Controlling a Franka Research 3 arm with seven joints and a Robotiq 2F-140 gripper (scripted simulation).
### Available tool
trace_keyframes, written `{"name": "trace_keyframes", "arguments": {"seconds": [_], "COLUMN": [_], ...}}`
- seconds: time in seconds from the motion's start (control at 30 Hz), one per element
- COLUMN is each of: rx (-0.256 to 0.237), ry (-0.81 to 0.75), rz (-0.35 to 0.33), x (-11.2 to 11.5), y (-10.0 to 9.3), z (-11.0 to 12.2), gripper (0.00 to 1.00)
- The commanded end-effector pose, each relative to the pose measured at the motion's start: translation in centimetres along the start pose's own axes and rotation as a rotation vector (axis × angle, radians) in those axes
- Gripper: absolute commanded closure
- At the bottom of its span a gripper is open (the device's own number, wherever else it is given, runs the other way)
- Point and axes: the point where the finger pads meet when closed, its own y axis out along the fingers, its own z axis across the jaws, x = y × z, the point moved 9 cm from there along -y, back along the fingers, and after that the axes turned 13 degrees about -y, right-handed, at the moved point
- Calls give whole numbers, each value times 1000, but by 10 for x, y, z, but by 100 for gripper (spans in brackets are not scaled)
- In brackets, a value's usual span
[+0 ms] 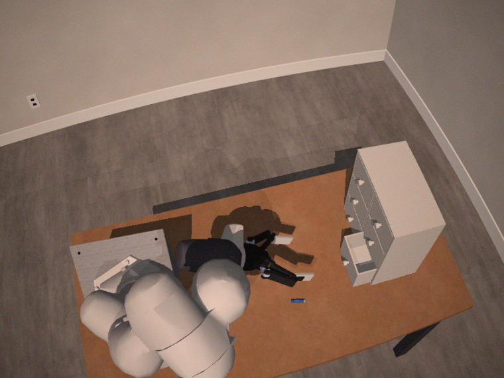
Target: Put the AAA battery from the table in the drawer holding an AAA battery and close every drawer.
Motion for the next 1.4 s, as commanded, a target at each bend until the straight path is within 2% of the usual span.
{"name": "trace_keyframes", "arguments": {"seconds": [0.0, 0.5, 0.53, 1.37], "rx": [93, 110, 110, 110], "ry": [224, 236, 236, 236], "rz": [139, 181, 181, 181], "x": [3, 7, 7, 8], "y": [11, 16, 16, 17], "z": [3, 1, 1, 1], "gripper": [0, 0, 100, 100]}}
